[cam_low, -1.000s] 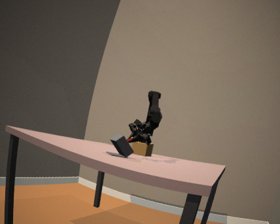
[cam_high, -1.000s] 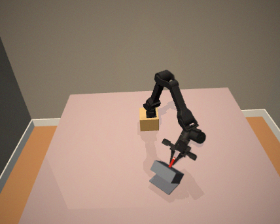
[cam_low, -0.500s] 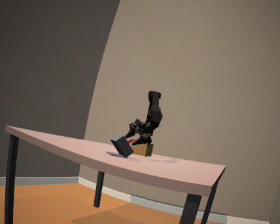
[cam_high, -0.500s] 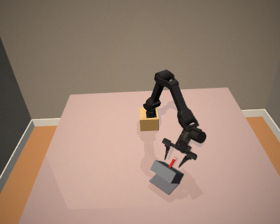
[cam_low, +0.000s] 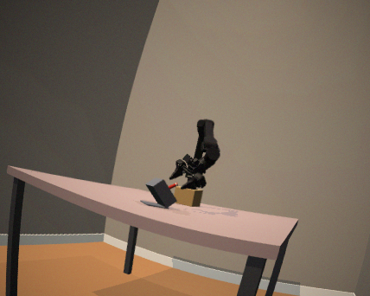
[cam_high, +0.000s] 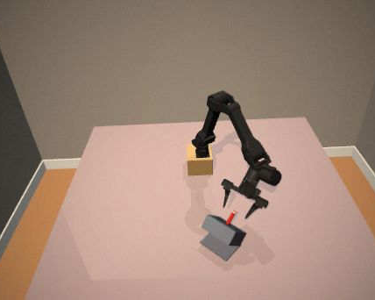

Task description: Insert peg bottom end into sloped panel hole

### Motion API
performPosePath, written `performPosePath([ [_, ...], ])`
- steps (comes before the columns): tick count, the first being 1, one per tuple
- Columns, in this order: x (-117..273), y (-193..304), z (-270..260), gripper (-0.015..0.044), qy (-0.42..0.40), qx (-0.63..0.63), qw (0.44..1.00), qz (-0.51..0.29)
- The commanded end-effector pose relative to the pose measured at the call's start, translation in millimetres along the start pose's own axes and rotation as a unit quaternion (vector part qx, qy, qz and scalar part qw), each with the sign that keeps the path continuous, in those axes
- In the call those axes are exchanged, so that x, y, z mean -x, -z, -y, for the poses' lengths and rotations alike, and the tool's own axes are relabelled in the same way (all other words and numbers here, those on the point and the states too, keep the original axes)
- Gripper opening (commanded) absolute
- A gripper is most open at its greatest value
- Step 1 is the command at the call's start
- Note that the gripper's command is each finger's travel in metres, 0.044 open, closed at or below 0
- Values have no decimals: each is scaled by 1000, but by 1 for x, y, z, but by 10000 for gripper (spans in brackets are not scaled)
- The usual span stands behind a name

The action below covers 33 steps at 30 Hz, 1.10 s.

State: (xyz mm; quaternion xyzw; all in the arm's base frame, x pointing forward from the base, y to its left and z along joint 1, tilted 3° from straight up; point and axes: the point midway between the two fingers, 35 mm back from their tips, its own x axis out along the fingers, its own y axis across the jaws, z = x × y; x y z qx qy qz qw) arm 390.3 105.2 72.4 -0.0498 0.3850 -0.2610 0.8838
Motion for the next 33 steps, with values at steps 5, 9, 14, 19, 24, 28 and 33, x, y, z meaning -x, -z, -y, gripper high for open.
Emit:
performPosePath([
  [5,17,0,-1,440,2,-1,1000,0],
  [9,25,0,-2,440,1,0,1000,-1],
  [14,35,0,-2,440,1,0,1000,-1],
  [19,45,0,-3,440,1,1,1000,-1],
  [24,55,0,-4,440,0,2,1000,-1],
  [28,60,1,-4,440,0,3,1000,-1],
  [33,69,1,-4,440,0,3,1000,-2],
])
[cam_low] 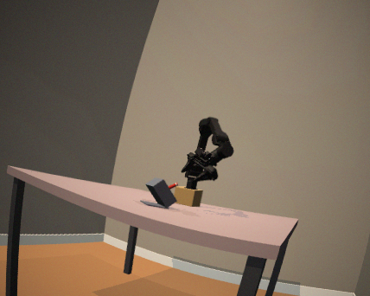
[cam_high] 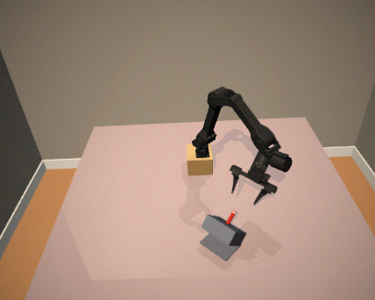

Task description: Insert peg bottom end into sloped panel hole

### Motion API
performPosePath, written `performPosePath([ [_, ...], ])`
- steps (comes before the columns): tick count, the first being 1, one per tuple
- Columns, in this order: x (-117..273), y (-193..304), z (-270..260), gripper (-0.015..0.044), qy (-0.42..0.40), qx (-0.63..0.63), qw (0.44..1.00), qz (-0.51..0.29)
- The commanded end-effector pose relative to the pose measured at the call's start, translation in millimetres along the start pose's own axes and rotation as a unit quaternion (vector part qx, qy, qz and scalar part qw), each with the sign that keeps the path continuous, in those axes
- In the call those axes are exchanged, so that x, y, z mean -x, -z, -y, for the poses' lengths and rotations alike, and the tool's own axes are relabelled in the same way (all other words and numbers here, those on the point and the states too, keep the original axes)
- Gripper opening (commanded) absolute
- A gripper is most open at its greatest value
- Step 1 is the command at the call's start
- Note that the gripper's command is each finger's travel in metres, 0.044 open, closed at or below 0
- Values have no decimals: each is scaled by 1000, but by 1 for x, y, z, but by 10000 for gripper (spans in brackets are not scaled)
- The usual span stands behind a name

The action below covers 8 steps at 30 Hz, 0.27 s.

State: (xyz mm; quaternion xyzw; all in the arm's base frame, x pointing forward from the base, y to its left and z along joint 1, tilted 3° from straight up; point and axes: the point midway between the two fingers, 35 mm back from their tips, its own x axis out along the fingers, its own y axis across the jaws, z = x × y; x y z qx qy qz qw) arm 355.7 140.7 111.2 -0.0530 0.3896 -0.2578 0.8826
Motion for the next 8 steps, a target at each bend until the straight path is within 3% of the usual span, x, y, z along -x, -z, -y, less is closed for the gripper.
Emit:
performPosePath([
  [1,8,0,0,440,2,-2,1000,2],
  [8,11,0,0,440,2,-2,1000,2],
])
